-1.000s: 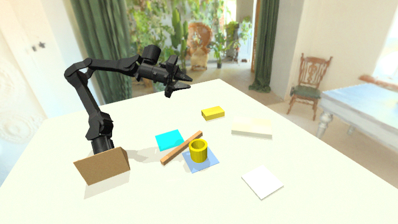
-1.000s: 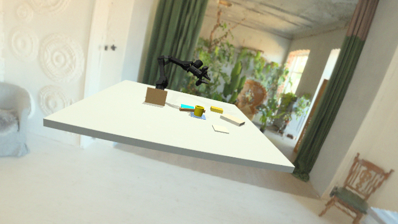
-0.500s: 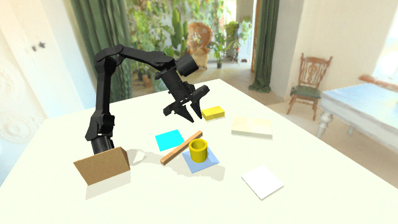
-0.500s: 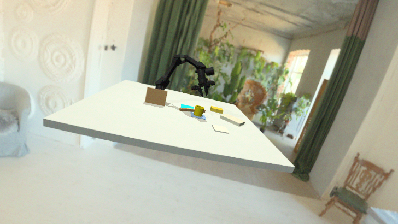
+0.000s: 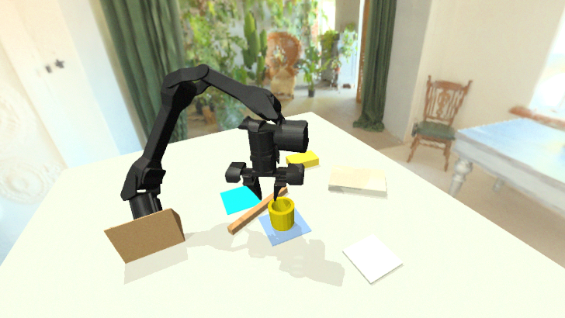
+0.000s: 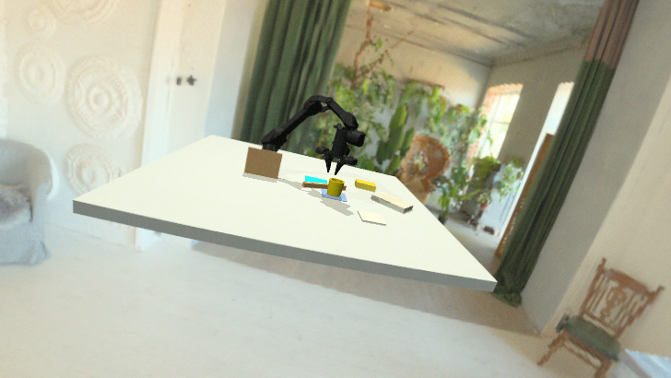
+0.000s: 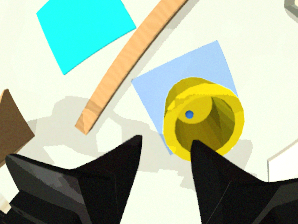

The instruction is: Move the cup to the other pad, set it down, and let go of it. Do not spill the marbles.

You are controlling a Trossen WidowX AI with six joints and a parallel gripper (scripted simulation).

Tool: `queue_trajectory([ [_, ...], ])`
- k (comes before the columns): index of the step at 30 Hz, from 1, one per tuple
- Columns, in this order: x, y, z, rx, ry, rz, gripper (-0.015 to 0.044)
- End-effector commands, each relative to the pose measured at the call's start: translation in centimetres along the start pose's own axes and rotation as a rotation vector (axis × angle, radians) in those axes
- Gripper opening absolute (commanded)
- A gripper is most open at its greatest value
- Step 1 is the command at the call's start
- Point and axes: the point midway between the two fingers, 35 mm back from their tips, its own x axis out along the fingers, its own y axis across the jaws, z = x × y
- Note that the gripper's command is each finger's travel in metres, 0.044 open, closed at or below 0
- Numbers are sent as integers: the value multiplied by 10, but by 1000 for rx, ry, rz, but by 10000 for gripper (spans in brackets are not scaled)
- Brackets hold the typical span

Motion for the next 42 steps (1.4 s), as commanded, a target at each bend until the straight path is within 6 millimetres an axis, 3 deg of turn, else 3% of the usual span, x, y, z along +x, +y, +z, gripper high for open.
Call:
queue_trajectory([
  [1,-3,-2,3,-18,-5,-8,167],
  [42,60,-2,4,-18,-7,-7,167],
])
